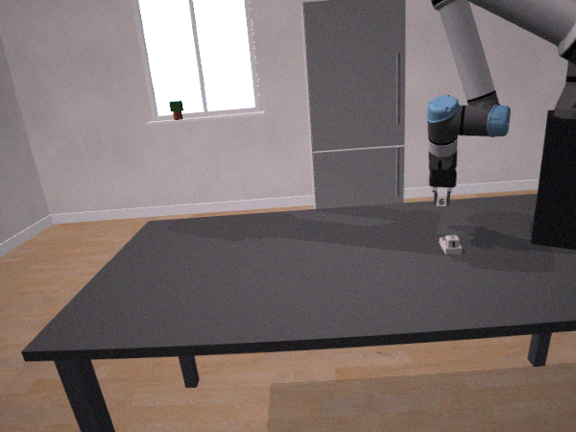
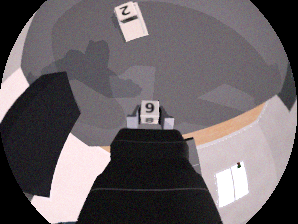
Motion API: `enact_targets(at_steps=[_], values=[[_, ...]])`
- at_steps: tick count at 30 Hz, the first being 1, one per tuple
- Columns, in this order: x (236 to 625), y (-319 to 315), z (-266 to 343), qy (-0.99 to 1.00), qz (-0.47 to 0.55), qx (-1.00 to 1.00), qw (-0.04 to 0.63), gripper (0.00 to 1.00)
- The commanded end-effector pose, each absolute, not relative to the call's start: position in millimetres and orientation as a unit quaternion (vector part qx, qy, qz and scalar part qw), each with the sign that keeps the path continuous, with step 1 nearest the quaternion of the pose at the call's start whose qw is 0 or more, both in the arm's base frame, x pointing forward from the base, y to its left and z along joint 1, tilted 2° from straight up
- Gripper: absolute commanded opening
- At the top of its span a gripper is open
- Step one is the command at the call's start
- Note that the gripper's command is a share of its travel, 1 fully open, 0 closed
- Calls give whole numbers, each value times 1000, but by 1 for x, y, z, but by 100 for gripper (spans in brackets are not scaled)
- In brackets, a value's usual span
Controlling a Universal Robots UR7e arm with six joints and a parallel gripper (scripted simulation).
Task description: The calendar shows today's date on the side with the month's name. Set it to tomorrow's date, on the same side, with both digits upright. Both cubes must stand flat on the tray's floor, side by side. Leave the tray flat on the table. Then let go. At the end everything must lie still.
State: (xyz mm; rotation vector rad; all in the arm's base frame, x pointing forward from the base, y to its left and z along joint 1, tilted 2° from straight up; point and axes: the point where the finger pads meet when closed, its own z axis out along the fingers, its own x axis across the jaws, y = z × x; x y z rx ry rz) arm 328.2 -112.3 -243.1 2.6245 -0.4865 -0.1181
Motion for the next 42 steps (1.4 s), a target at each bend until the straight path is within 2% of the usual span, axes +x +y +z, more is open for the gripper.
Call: enact_targets(at_steps=[1,14,29,42], values=[[327,-113,-244,-178,-42,960,212,57],[327,-115,-242,-181,-24,975,127,57],[327,-115,-242,-181,-19,978,104,57],[326,-116,-243,-181,-8,983,23,57]])
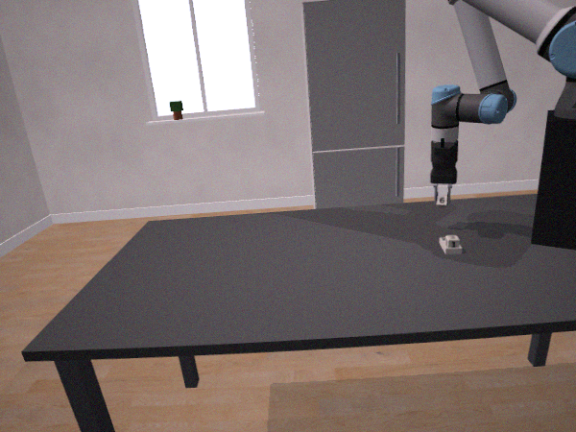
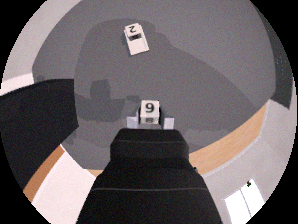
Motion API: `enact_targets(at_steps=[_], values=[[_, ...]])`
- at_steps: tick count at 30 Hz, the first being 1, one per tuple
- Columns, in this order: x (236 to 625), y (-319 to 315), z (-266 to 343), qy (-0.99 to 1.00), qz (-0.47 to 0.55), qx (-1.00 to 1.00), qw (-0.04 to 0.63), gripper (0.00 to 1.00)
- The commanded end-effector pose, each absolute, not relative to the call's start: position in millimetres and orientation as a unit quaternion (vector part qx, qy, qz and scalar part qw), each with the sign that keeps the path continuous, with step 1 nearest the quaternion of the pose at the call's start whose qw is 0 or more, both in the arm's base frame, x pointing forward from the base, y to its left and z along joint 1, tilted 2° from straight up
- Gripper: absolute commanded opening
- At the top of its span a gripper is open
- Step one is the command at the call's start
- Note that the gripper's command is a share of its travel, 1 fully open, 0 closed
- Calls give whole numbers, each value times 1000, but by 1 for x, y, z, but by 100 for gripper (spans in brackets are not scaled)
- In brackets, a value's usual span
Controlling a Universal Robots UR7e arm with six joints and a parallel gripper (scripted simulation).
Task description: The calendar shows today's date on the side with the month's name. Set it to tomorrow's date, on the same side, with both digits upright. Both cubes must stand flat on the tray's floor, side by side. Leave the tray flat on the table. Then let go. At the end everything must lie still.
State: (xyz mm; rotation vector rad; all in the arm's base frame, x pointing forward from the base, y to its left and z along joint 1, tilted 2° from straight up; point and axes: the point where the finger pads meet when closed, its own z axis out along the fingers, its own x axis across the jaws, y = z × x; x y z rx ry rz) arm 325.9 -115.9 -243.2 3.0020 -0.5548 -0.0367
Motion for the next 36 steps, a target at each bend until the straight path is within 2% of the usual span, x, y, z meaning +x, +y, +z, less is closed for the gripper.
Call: enact_targets(at_steps=[1,7,18,30,36], values=[[326,-117,-243,-181,-6,983,16,57],[327,-118,-241,-182,4,983,-12,57],[327,-118,-242,-181,5,983,-23,57],[325,-120,-243,-179,22,976,-124,57],[326,-120,-242,-179,28,973,-141,57]])
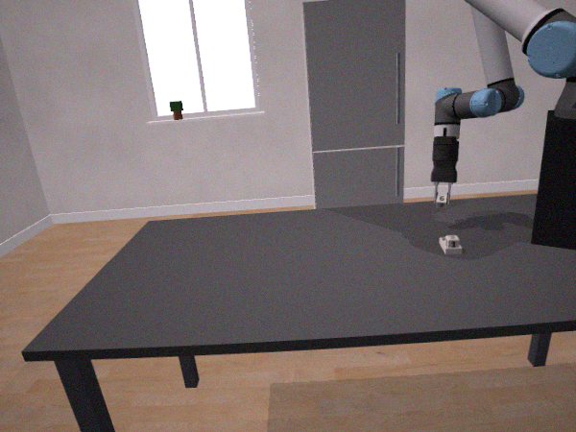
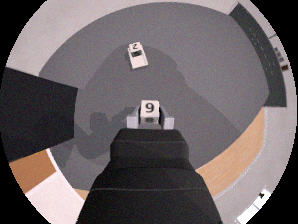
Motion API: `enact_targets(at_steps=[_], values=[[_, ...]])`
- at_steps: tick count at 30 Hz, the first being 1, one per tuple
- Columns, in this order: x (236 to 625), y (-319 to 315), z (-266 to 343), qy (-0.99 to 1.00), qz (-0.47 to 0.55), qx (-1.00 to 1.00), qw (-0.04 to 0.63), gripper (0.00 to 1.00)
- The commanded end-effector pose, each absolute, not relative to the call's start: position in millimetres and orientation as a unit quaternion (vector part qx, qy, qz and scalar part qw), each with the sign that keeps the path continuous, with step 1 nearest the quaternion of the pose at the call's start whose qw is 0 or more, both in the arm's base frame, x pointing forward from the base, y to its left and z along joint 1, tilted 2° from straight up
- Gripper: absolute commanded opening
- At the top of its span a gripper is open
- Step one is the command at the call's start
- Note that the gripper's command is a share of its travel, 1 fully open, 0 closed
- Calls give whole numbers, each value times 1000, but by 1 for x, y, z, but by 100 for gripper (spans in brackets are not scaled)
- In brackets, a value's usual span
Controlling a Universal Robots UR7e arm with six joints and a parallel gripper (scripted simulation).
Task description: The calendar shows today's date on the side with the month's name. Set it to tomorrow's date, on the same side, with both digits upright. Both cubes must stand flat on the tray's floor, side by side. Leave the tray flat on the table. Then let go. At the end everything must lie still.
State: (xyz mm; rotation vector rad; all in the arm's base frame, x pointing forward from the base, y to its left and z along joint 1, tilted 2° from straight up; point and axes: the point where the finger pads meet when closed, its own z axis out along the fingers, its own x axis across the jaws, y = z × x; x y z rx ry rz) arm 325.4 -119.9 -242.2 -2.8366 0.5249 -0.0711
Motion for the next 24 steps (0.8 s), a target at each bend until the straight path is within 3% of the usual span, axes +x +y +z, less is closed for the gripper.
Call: enact_targets(at_steps=[1,13,24], values=[[326,-121,-241,180,-28,-973,142,57],[325,-120,-243,178,-30,-970,165,57],[325,-122,-244,174,-47,-950,254,57]])
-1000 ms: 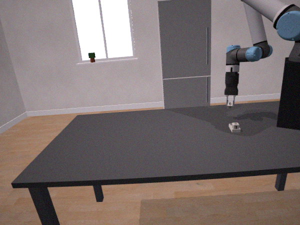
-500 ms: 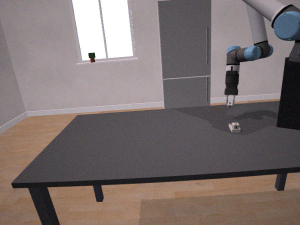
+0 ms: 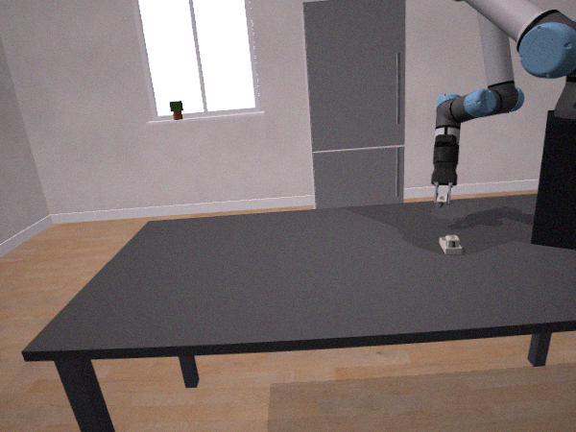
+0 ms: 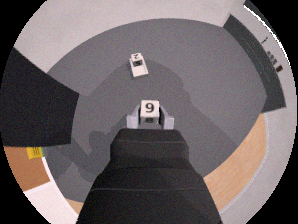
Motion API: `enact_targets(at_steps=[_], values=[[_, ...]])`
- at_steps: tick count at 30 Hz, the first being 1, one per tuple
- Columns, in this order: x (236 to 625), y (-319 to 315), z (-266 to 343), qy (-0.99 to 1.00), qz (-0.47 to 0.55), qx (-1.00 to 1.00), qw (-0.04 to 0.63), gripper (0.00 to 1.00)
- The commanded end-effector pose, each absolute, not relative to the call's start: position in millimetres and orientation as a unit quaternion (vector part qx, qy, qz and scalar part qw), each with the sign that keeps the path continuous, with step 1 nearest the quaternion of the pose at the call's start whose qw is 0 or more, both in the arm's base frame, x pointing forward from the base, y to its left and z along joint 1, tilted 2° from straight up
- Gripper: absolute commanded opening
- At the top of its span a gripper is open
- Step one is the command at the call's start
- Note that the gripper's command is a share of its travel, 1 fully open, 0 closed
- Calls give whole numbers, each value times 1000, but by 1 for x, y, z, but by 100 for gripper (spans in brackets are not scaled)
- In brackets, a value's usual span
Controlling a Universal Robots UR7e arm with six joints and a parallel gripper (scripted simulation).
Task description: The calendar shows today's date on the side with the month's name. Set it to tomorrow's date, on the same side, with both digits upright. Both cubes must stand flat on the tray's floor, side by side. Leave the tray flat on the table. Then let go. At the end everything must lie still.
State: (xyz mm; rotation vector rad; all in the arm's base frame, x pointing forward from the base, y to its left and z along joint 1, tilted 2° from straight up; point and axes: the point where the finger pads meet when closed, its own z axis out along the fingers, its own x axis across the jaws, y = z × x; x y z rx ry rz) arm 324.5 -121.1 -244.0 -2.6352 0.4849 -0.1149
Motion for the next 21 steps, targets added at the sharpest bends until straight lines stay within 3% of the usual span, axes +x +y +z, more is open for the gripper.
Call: enact_targets(at_steps=[1,21], values=[[325,-122,-243,174,-48,-949,259,57],[324,-123,-245,170,-56,-933,311,57]])
